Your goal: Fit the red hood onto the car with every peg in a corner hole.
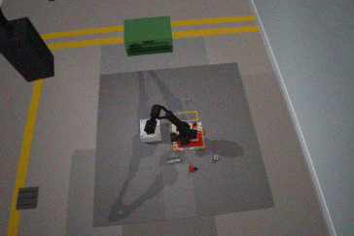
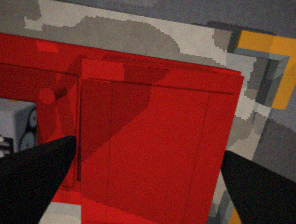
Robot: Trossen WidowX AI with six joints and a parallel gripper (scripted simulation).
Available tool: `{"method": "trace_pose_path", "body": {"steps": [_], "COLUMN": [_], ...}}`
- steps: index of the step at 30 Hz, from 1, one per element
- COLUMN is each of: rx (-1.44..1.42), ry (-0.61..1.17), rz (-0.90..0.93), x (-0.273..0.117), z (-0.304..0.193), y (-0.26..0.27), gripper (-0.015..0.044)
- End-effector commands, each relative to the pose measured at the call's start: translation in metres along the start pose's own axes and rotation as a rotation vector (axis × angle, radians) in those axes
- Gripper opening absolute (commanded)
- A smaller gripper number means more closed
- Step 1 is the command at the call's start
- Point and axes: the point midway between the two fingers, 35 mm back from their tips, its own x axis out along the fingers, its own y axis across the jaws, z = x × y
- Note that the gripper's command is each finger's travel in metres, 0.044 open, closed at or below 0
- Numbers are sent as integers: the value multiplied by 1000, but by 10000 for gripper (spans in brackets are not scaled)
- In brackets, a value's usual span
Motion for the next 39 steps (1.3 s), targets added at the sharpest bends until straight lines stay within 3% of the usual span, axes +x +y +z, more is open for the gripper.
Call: {"method": "trace_pose_path", "body": {"steps": [1,10,21,39], "rx": [0,0,0,0], "ry": [0,0,0,0], "rz": [1,1,1,1], "x": [-1,-1,-10,-52], "z": [0,0,0,0], "y": [0,0,0,1], "gripper": [335,275,0,0]}}
